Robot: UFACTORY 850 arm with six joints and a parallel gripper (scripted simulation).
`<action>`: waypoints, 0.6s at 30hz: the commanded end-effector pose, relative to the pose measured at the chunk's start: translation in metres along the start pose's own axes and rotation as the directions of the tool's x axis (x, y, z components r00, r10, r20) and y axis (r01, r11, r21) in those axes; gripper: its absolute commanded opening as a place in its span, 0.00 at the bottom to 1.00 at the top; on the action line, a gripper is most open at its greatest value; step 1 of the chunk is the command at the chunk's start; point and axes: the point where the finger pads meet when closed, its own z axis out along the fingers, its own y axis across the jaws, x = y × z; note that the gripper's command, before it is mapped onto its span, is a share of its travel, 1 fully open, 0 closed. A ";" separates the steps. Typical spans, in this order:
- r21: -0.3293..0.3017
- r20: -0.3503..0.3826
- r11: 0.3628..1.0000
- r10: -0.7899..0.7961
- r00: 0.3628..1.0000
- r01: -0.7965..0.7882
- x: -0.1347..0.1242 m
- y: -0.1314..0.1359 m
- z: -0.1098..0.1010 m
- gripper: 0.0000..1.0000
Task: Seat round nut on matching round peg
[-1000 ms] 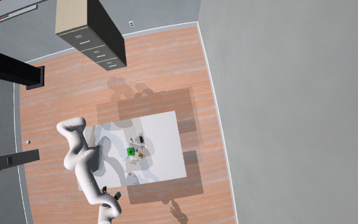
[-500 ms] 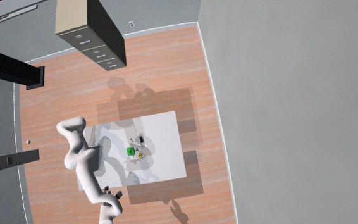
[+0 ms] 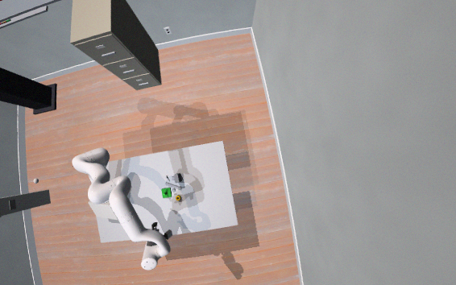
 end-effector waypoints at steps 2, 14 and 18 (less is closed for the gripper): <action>-0.108 -0.178 0.987 0.100 0.979 -0.121 0.065 -0.033 0.040 0.60; -0.150 -0.330 0.938 0.249 0.910 -0.311 0.137 -0.096 0.120 0.60; -0.153 -0.347 0.930 0.267 0.899 -0.335 0.149 -0.111 0.138 0.60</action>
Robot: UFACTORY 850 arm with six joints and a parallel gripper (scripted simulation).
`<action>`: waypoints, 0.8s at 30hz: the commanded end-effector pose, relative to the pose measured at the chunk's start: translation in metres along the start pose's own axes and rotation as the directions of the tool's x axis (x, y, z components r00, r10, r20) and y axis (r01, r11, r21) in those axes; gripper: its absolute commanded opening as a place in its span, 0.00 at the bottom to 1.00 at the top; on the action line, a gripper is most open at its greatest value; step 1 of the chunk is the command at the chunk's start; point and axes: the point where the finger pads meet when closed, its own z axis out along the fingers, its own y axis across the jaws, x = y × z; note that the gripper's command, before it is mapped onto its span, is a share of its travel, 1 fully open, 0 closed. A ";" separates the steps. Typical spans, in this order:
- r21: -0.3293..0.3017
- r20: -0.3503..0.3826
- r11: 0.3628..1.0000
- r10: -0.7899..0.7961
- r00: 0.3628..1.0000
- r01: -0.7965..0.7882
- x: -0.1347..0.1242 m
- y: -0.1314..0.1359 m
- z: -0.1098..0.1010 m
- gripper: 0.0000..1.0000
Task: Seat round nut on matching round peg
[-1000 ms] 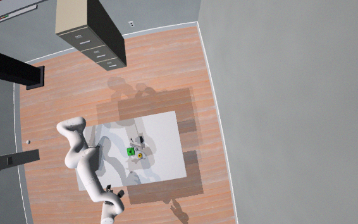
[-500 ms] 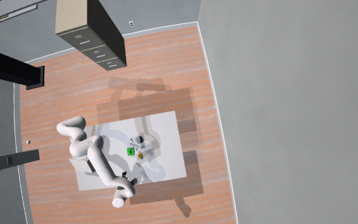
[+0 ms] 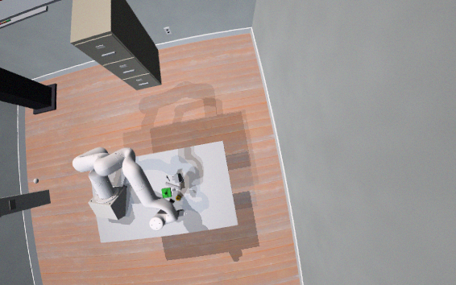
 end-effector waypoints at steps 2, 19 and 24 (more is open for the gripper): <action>-0.042 -0.067 0.999 0.031 0.997 -0.034 0.009 -0.028 0.023 0.60; -0.041 -0.067 0.999 0.030 0.997 -0.033 0.011 -0.028 0.032 0.60; -0.040 -0.068 0.999 0.029 0.997 -0.032 0.014 -0.028 0.054 0.60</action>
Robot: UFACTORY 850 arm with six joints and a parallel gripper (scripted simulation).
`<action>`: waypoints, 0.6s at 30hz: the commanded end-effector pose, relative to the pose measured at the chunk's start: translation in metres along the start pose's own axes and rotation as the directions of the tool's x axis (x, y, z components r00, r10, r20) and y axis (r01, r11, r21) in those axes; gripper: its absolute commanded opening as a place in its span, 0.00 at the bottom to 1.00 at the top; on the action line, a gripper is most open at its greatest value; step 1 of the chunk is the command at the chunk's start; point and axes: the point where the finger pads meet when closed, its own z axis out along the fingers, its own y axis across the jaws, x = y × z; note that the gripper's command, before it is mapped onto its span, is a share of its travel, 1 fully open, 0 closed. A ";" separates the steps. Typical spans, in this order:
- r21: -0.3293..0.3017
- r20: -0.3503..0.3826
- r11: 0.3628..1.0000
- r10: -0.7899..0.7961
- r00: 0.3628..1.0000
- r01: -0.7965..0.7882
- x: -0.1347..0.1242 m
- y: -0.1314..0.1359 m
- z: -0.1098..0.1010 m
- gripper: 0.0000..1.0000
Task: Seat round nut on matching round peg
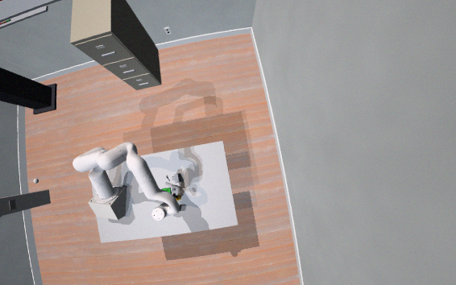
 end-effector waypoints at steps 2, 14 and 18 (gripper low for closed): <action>0.001 -0.002 1.000 -0.002 1.000 0.002 0.002 -0.001 0.021 0.60; -0.002 -0.002 1.000 -0.003 1.000 0.003 0.002 -0.001 0.065 0.60; -0.002 -0.002 1.000 -0.003 1.000 0.003 0.002 -0.001 0.065 0.00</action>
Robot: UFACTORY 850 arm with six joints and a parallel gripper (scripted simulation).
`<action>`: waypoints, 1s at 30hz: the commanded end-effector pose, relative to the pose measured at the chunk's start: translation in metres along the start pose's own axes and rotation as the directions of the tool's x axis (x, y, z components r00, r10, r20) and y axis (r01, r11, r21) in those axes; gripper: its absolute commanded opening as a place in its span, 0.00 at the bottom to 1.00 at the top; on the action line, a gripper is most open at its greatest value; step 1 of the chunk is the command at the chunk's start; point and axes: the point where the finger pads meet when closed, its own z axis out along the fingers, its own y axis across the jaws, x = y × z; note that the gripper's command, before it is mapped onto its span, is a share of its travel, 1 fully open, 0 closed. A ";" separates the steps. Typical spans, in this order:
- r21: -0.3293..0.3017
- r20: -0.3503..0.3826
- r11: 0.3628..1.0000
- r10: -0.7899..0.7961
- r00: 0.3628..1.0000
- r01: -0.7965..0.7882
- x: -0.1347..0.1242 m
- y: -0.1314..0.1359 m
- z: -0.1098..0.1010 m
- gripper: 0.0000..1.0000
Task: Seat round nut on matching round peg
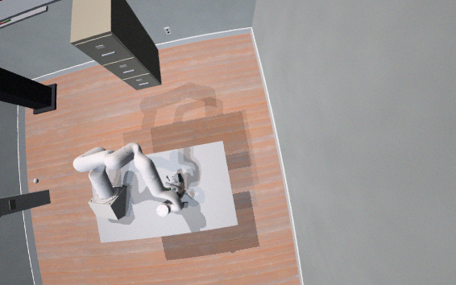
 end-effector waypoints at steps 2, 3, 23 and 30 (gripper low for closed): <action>0.000 -0.001 1.000 0.000 1.000 0.000 0.001 0.000 0.001 0.00; 0.000 -0.001 1.000 0.000 1.000 0.000 0.001 0.000 0.001 0.00; 0.000 -0.001 1.000 0.000 1.000 0.000 0.001 0.000 -0.002 0.00; -0.002 -0.001 1.000 0.000 1.000 0.000 -0.001 0.001 -0.041 0.00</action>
